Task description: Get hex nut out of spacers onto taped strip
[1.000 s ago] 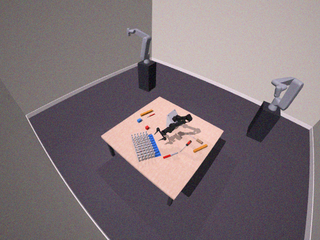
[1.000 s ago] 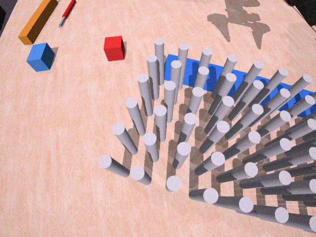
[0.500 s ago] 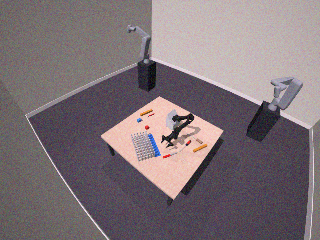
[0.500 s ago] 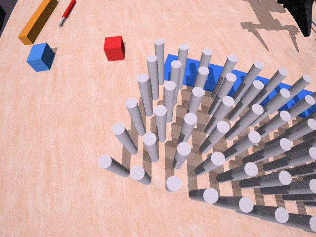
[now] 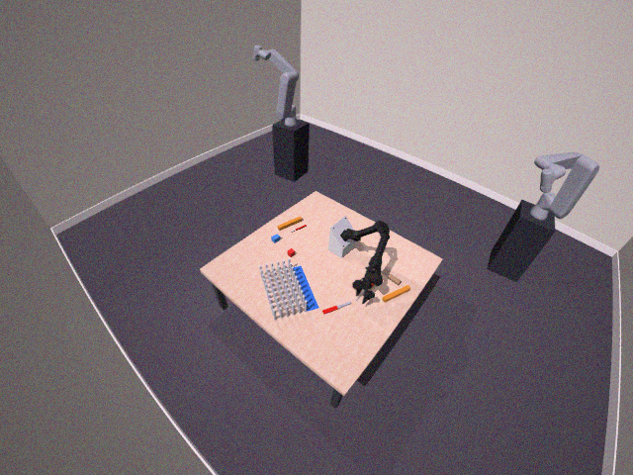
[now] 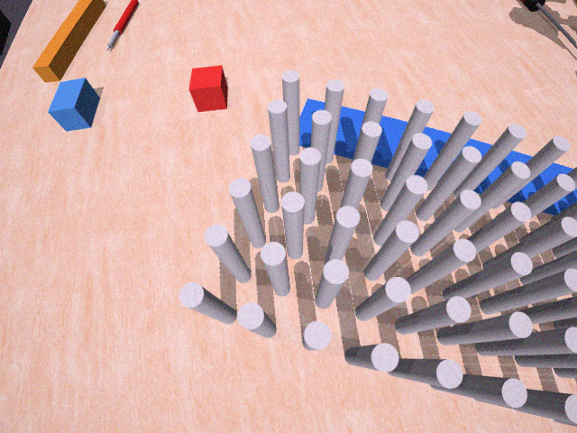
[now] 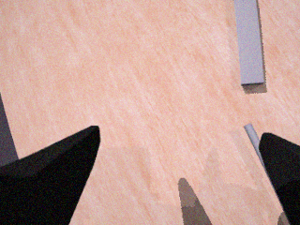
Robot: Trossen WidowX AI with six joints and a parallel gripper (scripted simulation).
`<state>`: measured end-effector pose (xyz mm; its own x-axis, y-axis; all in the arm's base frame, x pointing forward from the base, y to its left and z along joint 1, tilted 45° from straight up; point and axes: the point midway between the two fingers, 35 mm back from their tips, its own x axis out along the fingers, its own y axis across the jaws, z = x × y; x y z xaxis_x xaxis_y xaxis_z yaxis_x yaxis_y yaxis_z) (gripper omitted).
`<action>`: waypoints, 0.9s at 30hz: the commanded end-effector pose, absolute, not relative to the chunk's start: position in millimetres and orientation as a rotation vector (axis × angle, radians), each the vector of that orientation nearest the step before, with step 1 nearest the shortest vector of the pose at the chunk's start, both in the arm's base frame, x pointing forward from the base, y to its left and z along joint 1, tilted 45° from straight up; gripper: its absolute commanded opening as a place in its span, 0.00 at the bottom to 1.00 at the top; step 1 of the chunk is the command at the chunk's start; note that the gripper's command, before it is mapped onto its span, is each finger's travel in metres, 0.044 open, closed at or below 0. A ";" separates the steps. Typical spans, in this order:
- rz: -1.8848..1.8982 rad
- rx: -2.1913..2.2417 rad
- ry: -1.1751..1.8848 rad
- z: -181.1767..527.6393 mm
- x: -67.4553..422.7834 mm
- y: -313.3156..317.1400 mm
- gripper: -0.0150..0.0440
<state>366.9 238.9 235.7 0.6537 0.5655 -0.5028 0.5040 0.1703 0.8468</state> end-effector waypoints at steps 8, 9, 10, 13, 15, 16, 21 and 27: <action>-0.188 1.796 1.404 271.8 254.0 301.5 1.00; -0.229 1.815 1.453 274.7 240.5 306.8 1.00; -0.274 1.829 1.505 277.7 225.6 312.9 1.00; -0.437 1.853 1.659 287.1 177.7 327.0 1.00; -0.563 1.852 1.749 293.3 145.2 332.1 1.00; -0.631 1.847 1.789 296.4 129.0 333.3 1.00; -0.883 1.806 1.896 306.9 74.7 331.1 1.00; -0.884 1.806 1.897 308.4 70.4 333.2 1.00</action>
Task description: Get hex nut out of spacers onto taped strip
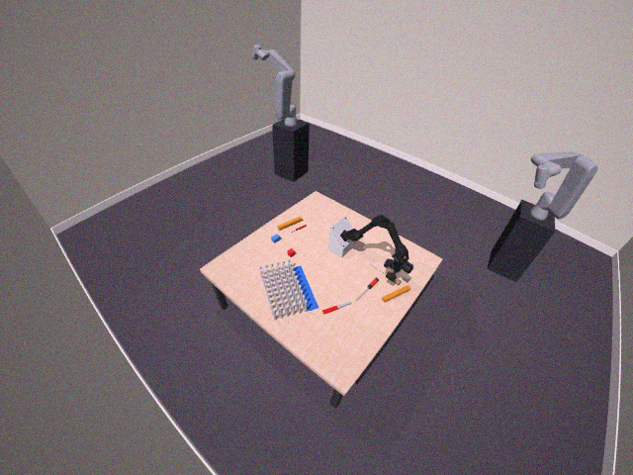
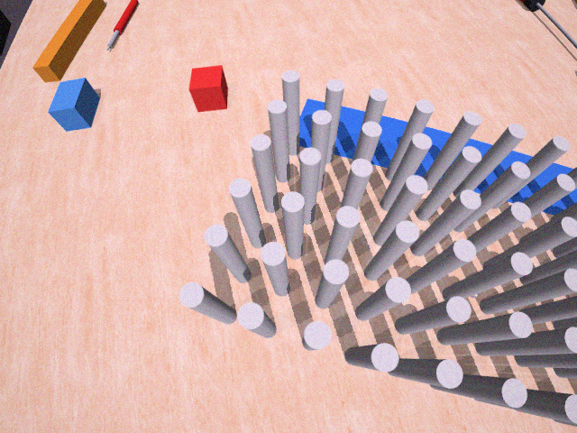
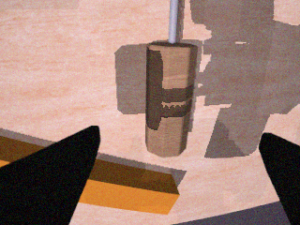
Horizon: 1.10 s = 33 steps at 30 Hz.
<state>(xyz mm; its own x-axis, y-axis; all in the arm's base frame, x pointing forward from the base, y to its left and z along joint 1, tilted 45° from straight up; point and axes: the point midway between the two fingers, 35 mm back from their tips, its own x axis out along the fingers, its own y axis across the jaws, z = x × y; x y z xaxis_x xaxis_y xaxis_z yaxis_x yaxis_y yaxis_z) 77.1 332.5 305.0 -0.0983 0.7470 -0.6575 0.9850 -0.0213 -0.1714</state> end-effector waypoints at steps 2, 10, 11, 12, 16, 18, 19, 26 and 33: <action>-0.884 1.806 1.898 309.8 66.0 335.2 1.00; -0.884 1.806 1.898 309.8 66.0 335.2 1.00; -0.884 1.806 1.898 309.8 66.0 335.2 1.00; -0.884 1.806 1.898 309.8 66.0 335.2 1.00; -0.884 1.806 1.898 309.8 66.0 335.2 0.82; -0.884 1.806 1.898 309.8 66.0 335.2 0.73; -0.884 1.806 1.898 309.8 66.0 335.2 0.73; -0.884 1.806 1.898 309.6 66.0 335.4 0.73; -0.884 1.806 1.898 303.1 67.8 343.4 0.73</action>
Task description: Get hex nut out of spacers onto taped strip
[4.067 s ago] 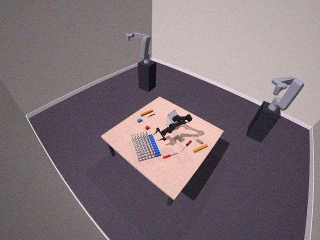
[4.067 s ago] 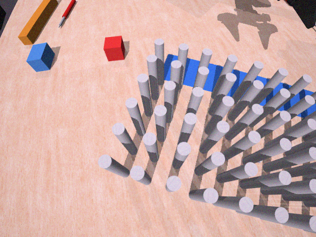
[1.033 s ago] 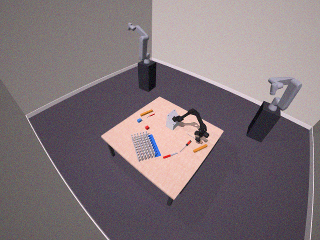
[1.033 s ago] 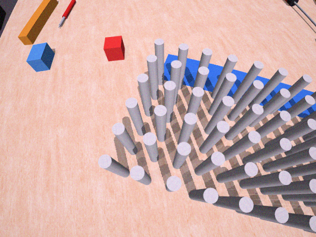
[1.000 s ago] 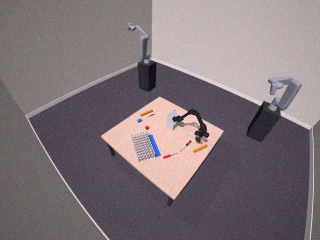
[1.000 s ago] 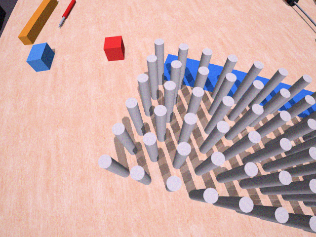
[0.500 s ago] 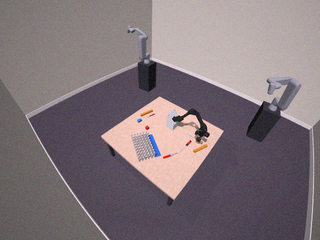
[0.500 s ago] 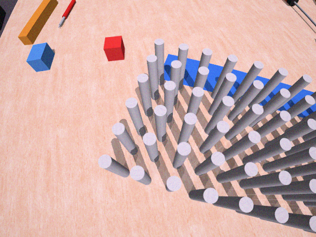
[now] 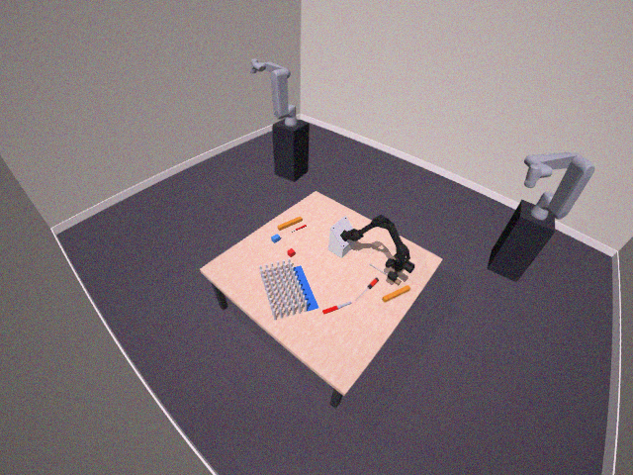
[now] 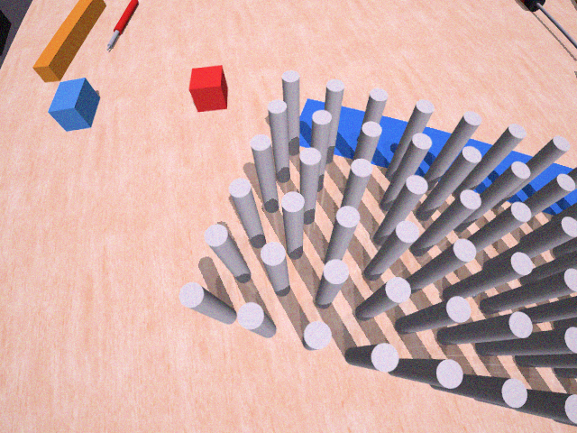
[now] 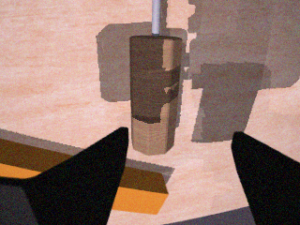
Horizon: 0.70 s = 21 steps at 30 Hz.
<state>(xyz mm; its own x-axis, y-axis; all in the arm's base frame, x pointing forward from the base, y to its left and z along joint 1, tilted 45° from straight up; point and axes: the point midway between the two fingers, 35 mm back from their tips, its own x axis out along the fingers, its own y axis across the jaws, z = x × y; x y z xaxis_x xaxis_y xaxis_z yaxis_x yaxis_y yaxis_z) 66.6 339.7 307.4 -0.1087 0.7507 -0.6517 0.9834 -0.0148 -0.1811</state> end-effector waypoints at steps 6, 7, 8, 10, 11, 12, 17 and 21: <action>-0.884 1.806 1.898 296.7 69.4 350.8 0.73; -0.884 1.806 1.898 295.7 69.7 352.0 0.73; -0.884 1.806 1.898 294.6 69.9 353.2 0.73; -0.884 1.806 1.898 292.4 70.4 355.6 0.73; -0.884 1.806 1.898 291.3 70.6 356.8 0.73; -0.884 1.806 1.898 290.2 70.9 358.0 0.73; -0.884 1.806 1.898 284.6 72.1 363.8 0.73; -0.885 1.806 1.898 280.0 73.0 368.4 0.73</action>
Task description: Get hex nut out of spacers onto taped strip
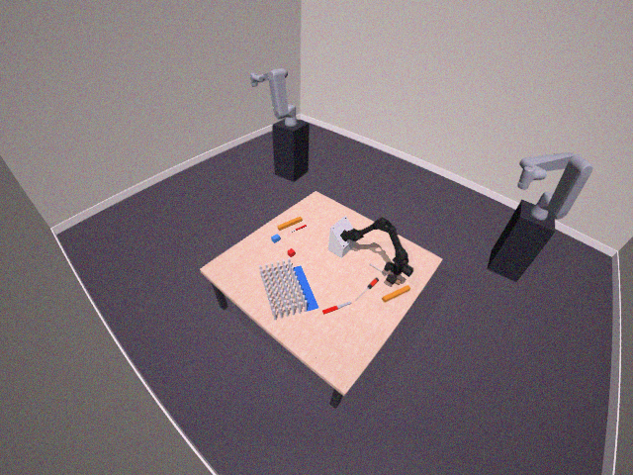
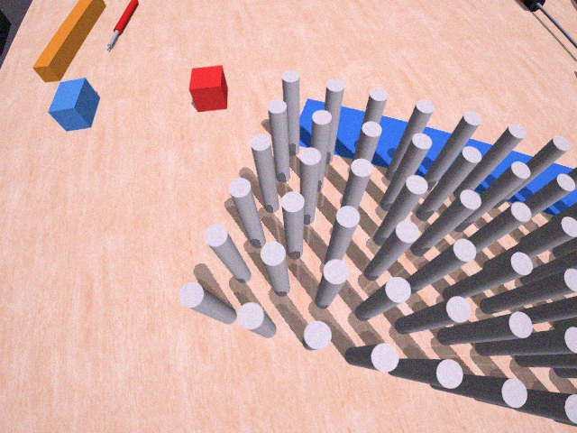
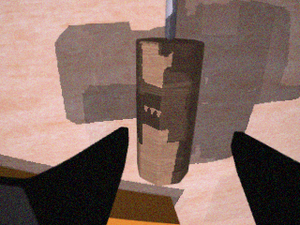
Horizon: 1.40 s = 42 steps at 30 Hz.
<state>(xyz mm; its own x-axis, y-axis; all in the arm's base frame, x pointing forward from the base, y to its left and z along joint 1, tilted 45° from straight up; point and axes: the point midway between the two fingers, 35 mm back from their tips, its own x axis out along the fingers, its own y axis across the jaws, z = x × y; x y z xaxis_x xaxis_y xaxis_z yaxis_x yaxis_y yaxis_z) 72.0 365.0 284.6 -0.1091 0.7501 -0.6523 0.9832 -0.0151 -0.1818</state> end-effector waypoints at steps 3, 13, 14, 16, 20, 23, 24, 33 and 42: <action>-0.885 1.806 1.898 276.6 73.7 371.8 0.73; -0.885 1.806 1.898 264.7 75.8 382.7 0.73; -0.885 1.806 1.898 263.5 76.0 383.7 0.73; -0.885 1.806 1.898 261.9 76.2 385.1 0.73; -0.885 1.806 1.898 261.7 76.2 385.2 0.60; -0.885 1.806 1.898 261.7 76.2 385.2 0.56; -0.885 1.806 1.898 261.7 76.2 385.2 0.55; -0.883 1.804 1.899 283.2 72.6 364.4 0.28; -0.877 1.804 1.899 303.3 68.8 341.6 0.25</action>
<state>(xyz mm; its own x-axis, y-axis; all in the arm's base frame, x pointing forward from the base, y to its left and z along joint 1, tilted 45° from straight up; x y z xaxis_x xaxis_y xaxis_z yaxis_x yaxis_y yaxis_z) 68.6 344.7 302.2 -0.1052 0.7503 -0.6527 0.9834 -0.0192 -0.1806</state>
